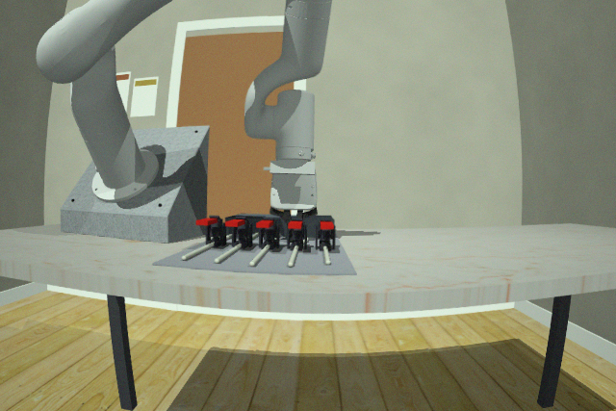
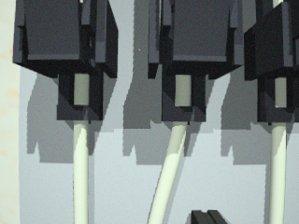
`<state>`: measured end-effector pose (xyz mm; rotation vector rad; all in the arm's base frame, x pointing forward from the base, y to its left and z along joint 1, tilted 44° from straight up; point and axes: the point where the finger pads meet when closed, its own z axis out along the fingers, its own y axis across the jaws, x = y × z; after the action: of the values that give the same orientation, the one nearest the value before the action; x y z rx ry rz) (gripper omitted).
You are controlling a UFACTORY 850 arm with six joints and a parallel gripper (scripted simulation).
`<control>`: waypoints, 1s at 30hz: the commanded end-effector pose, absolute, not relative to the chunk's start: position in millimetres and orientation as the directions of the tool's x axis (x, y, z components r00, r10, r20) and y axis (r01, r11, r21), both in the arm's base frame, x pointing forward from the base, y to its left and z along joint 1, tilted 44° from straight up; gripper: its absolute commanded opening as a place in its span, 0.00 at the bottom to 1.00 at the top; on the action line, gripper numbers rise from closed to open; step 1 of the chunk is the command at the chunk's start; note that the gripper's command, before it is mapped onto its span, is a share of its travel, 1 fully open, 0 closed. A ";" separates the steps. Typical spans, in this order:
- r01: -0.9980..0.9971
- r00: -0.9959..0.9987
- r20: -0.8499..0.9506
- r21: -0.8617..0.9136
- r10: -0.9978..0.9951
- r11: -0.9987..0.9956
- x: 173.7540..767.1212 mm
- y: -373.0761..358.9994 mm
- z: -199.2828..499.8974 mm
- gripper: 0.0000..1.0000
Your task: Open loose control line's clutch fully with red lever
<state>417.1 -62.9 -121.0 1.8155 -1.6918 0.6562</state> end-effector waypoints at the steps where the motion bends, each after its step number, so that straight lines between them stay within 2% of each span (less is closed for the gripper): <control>1: -0.996 0.080 0.691 0.073 -0.719 -0.041 414.5 -62.5 -120.5 0.00; 18: -0.996 0.080 0.691 0.073 -0.719 -0.041 412.3 -60.4 -118.0 0.00; 30: -0.996 0.080 0.691 0.073 -0.719 -0.041 413.3 -32.3 -88.9 0.00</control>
<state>412.3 -43.6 -100.6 1.8163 -1.6922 0.6571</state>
